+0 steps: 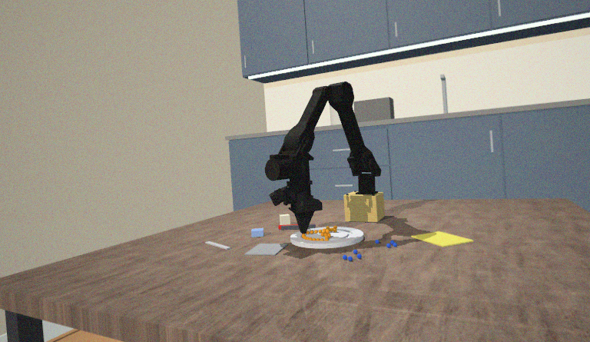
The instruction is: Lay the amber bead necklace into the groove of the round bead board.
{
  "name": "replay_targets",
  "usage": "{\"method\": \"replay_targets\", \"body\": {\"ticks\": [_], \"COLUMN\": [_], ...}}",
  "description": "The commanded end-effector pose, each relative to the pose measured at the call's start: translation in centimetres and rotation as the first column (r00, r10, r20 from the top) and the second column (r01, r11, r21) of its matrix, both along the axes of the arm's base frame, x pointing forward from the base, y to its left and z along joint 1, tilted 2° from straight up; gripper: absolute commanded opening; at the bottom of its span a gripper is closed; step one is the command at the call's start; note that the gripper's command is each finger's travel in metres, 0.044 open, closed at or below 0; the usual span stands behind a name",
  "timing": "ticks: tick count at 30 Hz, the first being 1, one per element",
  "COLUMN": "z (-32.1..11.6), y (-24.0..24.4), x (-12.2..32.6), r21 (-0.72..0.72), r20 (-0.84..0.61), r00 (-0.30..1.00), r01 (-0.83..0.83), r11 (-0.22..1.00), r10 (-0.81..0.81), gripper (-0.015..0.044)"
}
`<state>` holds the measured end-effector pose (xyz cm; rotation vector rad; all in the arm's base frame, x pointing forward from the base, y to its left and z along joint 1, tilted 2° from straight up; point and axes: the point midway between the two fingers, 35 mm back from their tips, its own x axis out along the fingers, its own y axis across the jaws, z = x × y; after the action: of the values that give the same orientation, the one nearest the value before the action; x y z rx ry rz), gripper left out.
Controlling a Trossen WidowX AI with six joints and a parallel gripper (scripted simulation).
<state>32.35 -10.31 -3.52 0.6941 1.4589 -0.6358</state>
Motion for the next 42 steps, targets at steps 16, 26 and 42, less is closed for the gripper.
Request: {"method": "replay_targets", "body": {"ticks": [16, 26, 42], "z": [0.3, 0.5, 3.3], "y": [0.0, 0.0, 0.8], "x": [-0.1, -0.1, -0.6], "r21": [0.002, 0.002, 0.005], "r20": [-0.005, -0.006, -0.012], "r00": [1.000, 1.000, 0.990], "r01": [-0.002, -0.004, 0.142], "r11": [1.000, 1.000, 0.990], "r10": [0.002, 0.004, -0.142], "gripper": [0.0440, 0.0440, 0.0282]}}
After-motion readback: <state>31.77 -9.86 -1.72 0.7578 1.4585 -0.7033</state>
